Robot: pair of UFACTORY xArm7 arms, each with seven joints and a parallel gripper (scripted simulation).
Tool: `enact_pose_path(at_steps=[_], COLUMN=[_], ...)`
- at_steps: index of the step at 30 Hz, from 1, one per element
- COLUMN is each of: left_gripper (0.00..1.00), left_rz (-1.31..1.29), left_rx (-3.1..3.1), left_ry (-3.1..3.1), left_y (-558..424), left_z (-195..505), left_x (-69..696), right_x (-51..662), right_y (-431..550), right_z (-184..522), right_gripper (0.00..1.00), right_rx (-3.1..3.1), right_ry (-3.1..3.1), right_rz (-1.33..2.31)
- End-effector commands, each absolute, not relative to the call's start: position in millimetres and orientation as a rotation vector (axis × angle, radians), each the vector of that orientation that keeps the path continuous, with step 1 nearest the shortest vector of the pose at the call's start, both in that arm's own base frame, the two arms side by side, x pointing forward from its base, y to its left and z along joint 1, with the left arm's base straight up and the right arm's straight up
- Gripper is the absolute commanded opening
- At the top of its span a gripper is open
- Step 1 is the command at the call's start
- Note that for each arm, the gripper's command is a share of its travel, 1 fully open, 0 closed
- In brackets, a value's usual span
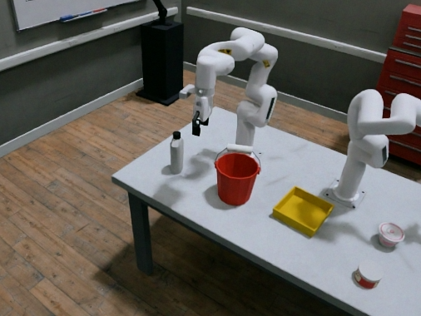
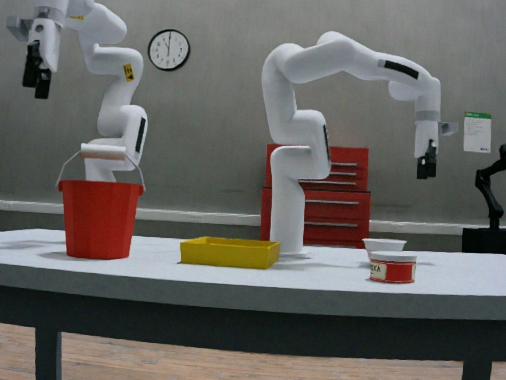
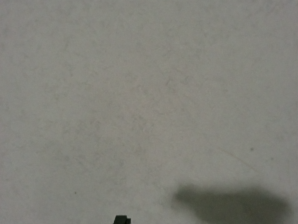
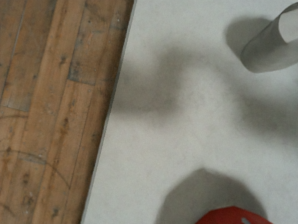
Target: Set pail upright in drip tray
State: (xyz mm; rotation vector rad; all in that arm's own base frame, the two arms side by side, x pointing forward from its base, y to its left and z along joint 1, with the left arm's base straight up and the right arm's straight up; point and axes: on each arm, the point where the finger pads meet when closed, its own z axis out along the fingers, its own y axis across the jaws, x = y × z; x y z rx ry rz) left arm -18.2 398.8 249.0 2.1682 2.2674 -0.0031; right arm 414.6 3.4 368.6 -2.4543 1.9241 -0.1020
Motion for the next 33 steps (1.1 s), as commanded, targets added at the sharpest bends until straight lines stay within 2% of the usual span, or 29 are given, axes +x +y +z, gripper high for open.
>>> enact_pose_path(at_steps=[1, 21, 33], left_gripper=[1.0, 1.0, 1.0], left_rz=[0.0, 0.0, 0.0], left_rx=[2.17, 2.17, 2.17], left_ry=[2.269, 2.269, 2.269], left_y=[399.5, 399.5, 399.5], left_z=[250.0, 250.0, 250.0], left_x=[-18.4, -18.4, -18.4], right_x=[388.7, 284.7, 281.4], right_y=[35.9, 118.0, 119.7], right_z=[365.4, 327.1, 325.5], right_gripper=[1.0, 1.0, 1.0], right_rx=[-2.49, -2.633, -2.637], right_ry=[1.866, 1.706, 1.702], right_rz=[-0.082, -0.003, -0.001])
